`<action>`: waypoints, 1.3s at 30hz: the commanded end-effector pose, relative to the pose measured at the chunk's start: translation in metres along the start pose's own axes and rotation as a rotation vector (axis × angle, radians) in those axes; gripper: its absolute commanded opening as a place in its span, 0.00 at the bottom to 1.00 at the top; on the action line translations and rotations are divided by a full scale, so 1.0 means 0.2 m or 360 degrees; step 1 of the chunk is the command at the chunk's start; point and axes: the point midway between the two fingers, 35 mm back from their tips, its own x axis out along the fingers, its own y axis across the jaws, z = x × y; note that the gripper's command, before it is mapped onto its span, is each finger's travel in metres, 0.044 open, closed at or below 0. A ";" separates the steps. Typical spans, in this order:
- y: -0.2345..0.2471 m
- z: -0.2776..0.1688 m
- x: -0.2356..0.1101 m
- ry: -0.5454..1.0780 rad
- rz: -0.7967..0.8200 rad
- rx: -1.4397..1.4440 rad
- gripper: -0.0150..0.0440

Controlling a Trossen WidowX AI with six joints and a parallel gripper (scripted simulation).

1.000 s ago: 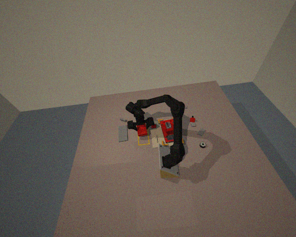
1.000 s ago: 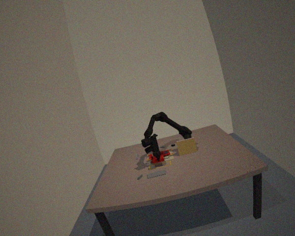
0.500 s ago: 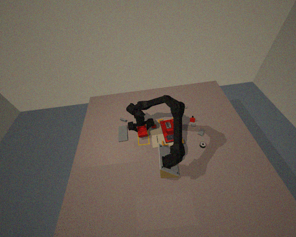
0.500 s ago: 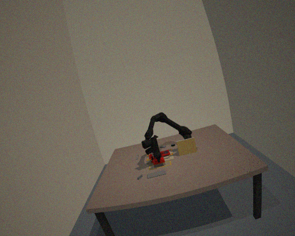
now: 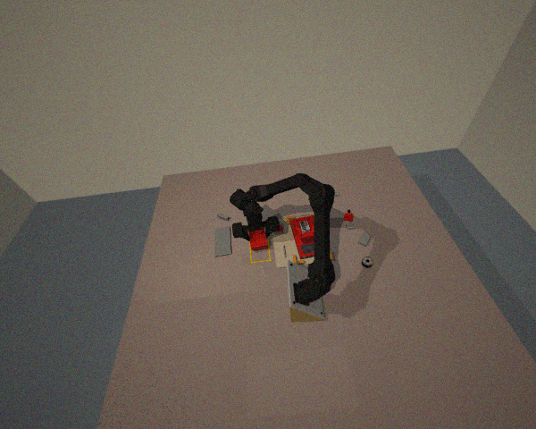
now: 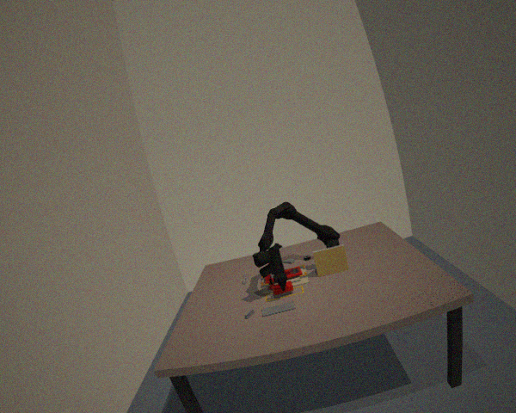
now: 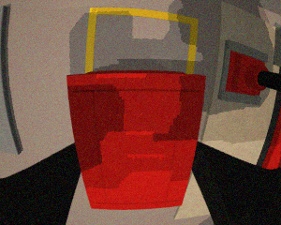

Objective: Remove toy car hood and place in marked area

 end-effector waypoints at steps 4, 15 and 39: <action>0.00 0.00 0.01 -0.0004 -0.0008 -0.0007 0.25; 0.00 0.00 0.04 -0.0004 -0.0009 -0.0007 0.25; -0.01 0.00 0.10 -0.0003 -0.0010 -0.0006 0.25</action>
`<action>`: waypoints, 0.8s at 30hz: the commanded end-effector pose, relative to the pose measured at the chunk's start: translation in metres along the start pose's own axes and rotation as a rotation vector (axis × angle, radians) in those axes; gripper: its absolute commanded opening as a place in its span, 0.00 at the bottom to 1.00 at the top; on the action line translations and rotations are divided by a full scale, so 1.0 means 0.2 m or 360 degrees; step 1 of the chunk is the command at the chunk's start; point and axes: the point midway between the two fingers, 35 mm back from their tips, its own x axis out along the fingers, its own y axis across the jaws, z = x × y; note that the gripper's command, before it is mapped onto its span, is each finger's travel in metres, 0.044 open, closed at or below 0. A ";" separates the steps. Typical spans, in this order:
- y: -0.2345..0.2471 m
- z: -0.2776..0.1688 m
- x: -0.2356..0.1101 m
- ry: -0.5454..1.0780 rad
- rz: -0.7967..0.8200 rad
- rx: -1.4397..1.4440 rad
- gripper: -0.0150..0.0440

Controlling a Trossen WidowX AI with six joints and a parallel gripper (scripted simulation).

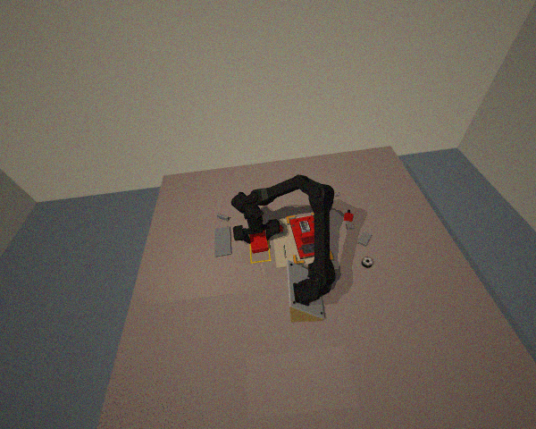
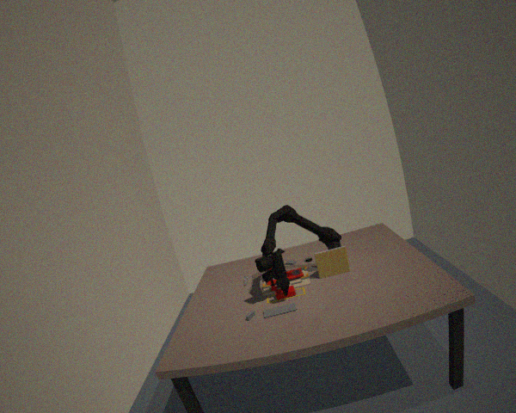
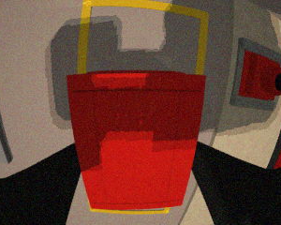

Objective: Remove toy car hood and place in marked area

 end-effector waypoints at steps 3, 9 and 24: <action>0.00 0.00 0.00 0.0000 0.0000 0.0000 0.30; 0.00 0.00 0.00 0.0000 0.0000 0.0000 0.57; 0.01 0.01 -0.21 -0.0003 -0.0002 -0.0002 1.00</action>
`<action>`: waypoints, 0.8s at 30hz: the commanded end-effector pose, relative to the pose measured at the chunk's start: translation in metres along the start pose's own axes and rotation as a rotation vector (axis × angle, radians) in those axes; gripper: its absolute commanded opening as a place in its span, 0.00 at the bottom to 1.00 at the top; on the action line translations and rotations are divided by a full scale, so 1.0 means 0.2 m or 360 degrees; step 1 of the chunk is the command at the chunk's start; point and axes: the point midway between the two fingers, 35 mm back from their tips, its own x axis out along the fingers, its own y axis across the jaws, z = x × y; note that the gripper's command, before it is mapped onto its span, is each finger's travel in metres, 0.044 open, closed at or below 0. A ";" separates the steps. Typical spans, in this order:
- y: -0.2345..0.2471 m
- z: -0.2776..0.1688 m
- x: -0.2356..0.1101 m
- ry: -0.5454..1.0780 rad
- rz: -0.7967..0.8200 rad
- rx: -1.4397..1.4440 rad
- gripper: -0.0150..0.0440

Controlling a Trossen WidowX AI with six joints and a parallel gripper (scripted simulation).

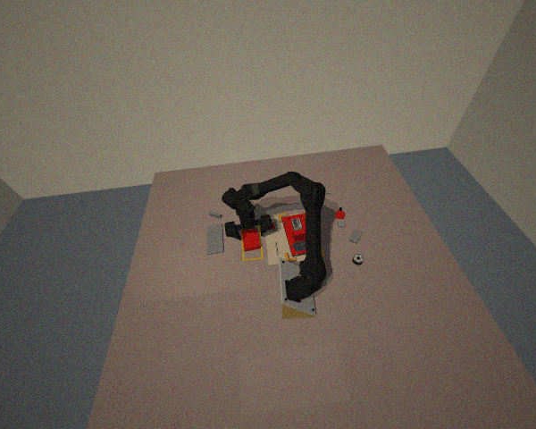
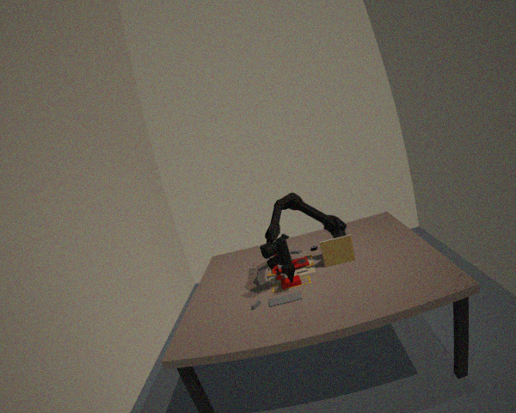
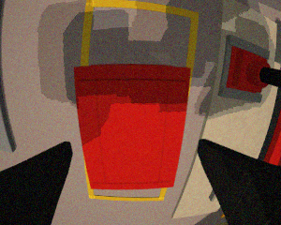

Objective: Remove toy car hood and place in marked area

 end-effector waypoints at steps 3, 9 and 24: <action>0.01 0.00 -0.26 -0.0028 0.0010 0.0008 1.00; 0.01 0.00 -0.27 -0.0028 0.0010 0.0008 1.00; 0.01 0.00 -0.27 -0.0028 0.0010 0.0008 1.00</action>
